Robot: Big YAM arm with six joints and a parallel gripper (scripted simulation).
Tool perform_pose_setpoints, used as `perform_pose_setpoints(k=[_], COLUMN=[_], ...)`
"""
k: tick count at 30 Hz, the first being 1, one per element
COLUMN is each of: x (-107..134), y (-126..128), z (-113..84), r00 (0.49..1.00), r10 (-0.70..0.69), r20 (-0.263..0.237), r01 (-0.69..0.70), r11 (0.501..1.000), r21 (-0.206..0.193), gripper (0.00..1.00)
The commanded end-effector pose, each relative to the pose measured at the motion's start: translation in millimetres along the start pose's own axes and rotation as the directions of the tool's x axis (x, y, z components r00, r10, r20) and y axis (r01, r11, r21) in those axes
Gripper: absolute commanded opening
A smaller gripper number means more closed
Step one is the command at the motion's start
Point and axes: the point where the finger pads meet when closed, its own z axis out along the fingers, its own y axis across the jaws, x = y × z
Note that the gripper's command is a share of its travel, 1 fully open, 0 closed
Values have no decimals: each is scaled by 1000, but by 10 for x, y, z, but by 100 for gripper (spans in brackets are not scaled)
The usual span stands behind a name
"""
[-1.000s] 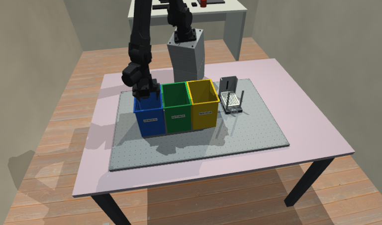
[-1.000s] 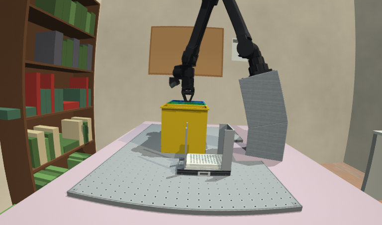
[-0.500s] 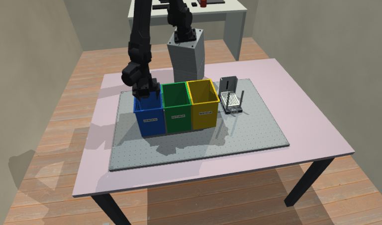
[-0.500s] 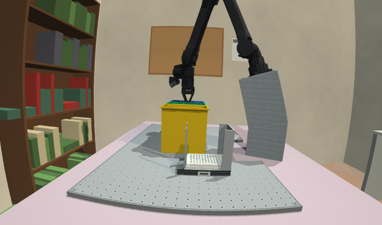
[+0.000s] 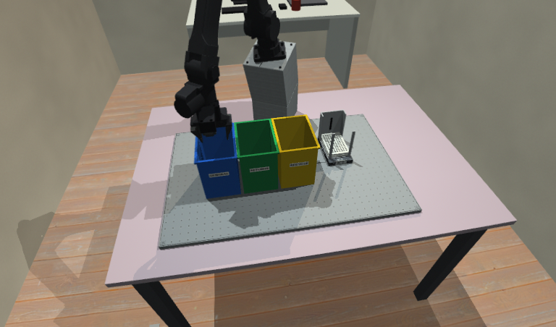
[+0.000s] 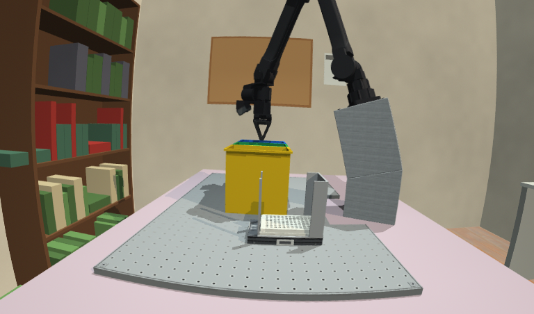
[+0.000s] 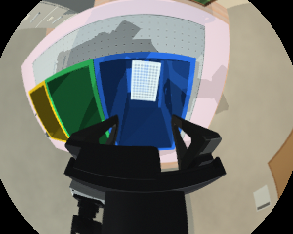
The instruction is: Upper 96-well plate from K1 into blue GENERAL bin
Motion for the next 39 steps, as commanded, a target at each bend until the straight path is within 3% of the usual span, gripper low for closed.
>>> perform_pose_setpoints(k=[1, 22, 25, 26, 39], x=[-55, -153, -130, -77, -77], y=[-61, -151, -123, -59, -59], z=[-132, -506, -490, -400, -400], r00=[1000, 999, 1000, 1000, 1000], r10=[0, -2, -3, 0, 0], r20=[14, 33, 28, 14, 14], r01=[0, 1, 2, 0, 0], r11=[1000, 1000, 1000, 1000, 1000], r21=[13, 28, 24, 11, 11], gripper=[82, 82, 82, 82, 82])
